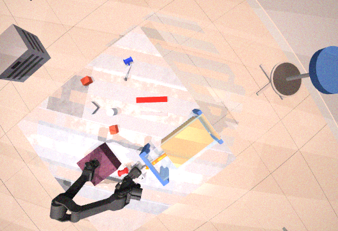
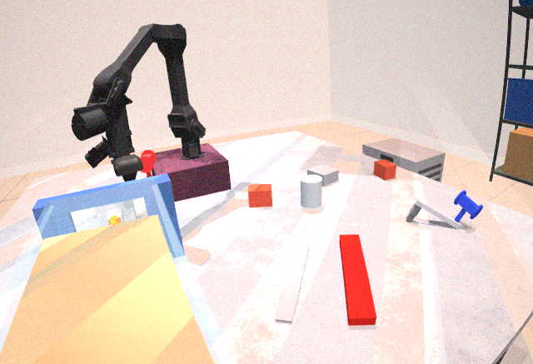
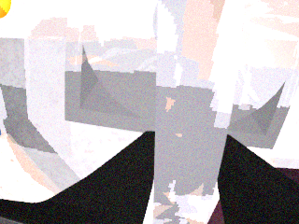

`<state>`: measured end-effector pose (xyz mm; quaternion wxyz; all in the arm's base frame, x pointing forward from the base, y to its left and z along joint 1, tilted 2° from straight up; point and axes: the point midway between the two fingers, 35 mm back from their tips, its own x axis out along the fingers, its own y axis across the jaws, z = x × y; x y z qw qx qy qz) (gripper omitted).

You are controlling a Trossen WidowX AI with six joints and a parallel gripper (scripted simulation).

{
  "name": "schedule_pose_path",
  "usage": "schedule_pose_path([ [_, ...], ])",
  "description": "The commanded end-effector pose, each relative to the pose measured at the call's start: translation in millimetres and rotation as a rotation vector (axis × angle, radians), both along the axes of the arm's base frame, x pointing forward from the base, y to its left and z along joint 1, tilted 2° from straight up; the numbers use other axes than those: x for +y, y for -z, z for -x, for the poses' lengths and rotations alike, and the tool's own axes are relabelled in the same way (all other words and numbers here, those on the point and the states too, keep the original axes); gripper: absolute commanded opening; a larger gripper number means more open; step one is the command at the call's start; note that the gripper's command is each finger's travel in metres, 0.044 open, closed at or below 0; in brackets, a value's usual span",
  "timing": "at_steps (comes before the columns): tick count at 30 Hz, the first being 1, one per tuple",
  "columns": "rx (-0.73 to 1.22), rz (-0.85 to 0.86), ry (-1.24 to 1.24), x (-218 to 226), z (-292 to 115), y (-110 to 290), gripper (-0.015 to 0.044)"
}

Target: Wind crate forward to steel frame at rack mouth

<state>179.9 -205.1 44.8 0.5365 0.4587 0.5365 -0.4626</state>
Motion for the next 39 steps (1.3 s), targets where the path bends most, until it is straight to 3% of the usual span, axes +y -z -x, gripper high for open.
schedule_pose_path([
  [1, 0.011, 0.007, -0.037, -0.8, 2.9, 3.9, 0.0],
  [12, 0.013, 0.01, -0.081, -0.9, 4.6, 4.5, 0.0],
  [39, 0.008, 0.001, 0.067, -0.3, -1.6, 3.9, 0.0],
])
